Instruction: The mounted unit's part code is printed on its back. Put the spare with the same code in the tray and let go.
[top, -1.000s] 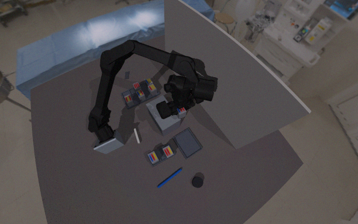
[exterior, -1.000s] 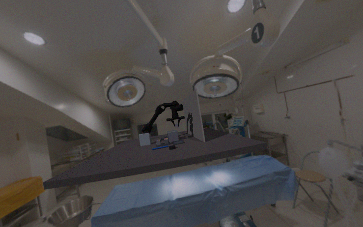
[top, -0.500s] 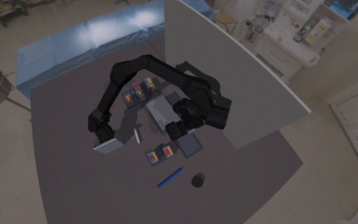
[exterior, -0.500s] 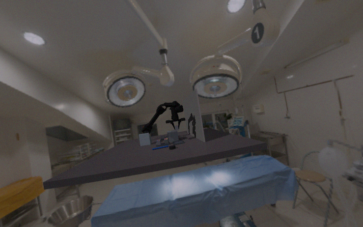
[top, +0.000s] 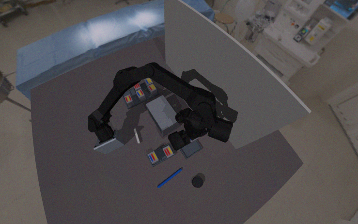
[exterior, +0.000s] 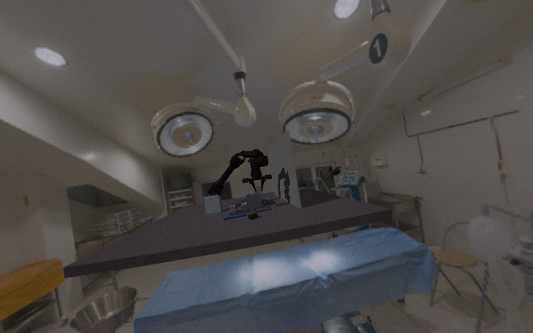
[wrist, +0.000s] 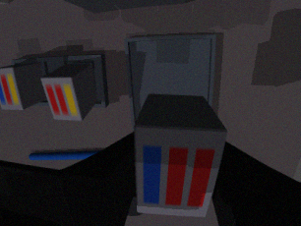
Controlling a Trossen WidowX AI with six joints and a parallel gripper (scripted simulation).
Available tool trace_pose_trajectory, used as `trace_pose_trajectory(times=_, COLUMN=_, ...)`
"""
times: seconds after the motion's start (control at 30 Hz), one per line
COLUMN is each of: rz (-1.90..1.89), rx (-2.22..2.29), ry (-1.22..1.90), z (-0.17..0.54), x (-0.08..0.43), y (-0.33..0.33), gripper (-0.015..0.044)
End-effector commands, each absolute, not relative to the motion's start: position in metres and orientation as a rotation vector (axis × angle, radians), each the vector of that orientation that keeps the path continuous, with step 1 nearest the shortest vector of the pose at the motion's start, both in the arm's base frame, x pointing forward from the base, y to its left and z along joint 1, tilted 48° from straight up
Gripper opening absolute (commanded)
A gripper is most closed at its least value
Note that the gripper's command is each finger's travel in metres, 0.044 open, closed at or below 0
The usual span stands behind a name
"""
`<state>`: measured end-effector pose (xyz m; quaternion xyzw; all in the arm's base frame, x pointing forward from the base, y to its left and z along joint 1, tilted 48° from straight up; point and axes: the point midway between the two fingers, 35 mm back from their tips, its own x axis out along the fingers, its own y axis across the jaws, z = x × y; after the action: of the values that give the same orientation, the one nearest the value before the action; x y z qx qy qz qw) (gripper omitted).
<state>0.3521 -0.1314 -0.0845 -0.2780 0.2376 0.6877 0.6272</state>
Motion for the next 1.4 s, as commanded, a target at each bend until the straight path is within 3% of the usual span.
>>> trace_pose_trajectory(times=0.0, rz=1.579, rx=-0.643, ry=0.544, z=-0.088, x=0.352, y=-0.13, gripper=0.0)
trace_pose_trajectory(times=1.37, rz=1.579, rx=-0.644, ry=0.544, z=-0.115, x=0.353, y=-0.103, gripper=0.0)
